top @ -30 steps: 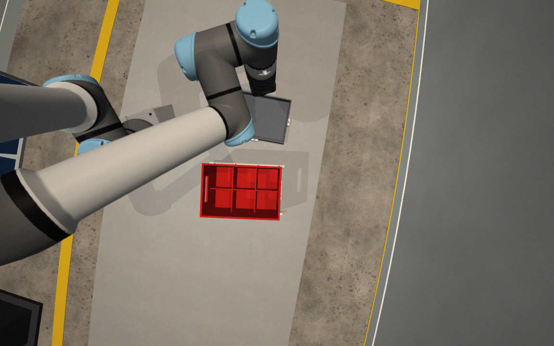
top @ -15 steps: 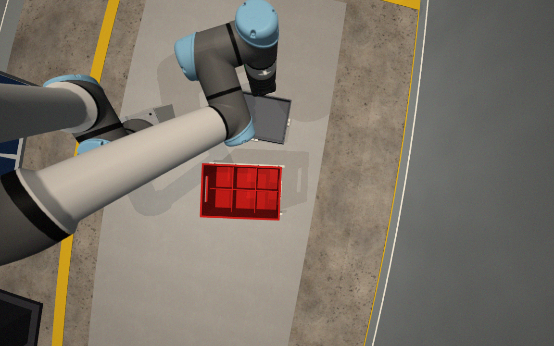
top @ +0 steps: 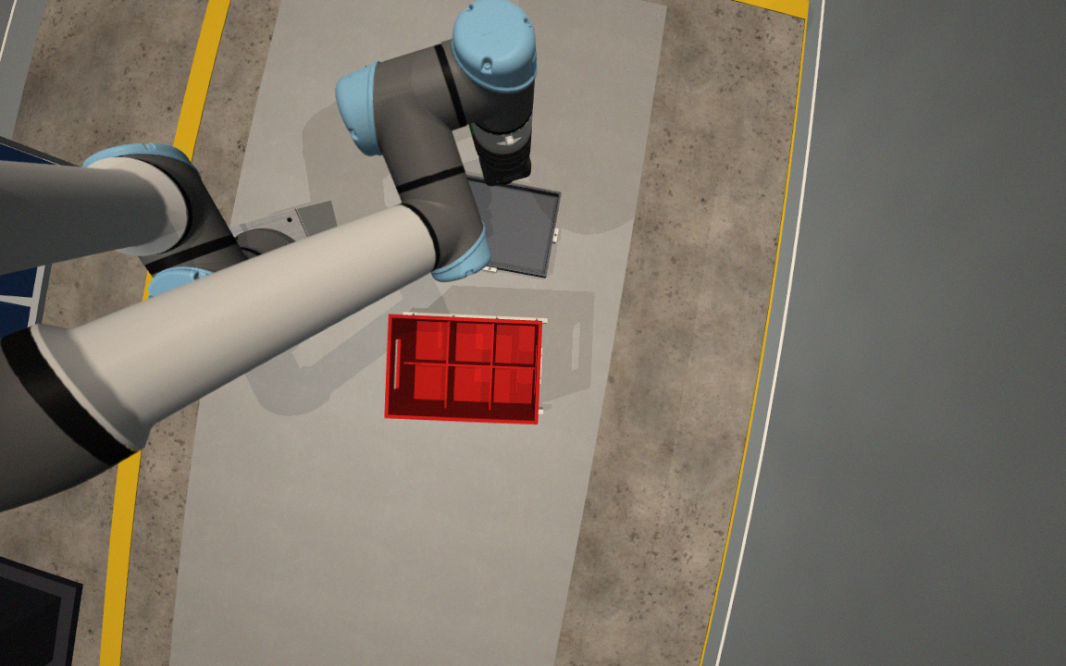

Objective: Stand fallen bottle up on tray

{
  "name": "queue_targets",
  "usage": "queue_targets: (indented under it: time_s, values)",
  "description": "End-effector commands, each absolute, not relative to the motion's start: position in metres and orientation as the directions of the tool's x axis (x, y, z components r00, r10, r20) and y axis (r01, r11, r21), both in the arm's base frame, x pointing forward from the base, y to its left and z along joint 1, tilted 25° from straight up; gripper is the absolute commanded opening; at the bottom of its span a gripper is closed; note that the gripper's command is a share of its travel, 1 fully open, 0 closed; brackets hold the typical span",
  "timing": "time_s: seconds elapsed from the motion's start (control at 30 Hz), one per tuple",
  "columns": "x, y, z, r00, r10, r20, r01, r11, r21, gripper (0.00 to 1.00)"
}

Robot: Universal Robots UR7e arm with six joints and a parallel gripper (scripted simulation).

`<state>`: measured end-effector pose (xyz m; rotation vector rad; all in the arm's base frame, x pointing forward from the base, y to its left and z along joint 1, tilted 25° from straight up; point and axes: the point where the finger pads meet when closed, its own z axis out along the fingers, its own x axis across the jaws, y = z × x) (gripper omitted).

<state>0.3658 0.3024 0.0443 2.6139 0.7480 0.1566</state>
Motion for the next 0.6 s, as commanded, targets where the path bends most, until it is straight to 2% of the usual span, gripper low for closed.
queue_targets:
  time_s: [0.0, 0.57]
  values:
    - [0.3661, 0.3028, 0.0448, 0.849, 0.528, -0.004, 0.481, -0.770, 0.420, 0.00]
    - [0.3658, 0.3025, 0.0443, 0.850, 0.527, -0.007, 0.474, -0.758, 0.448, 0.00]
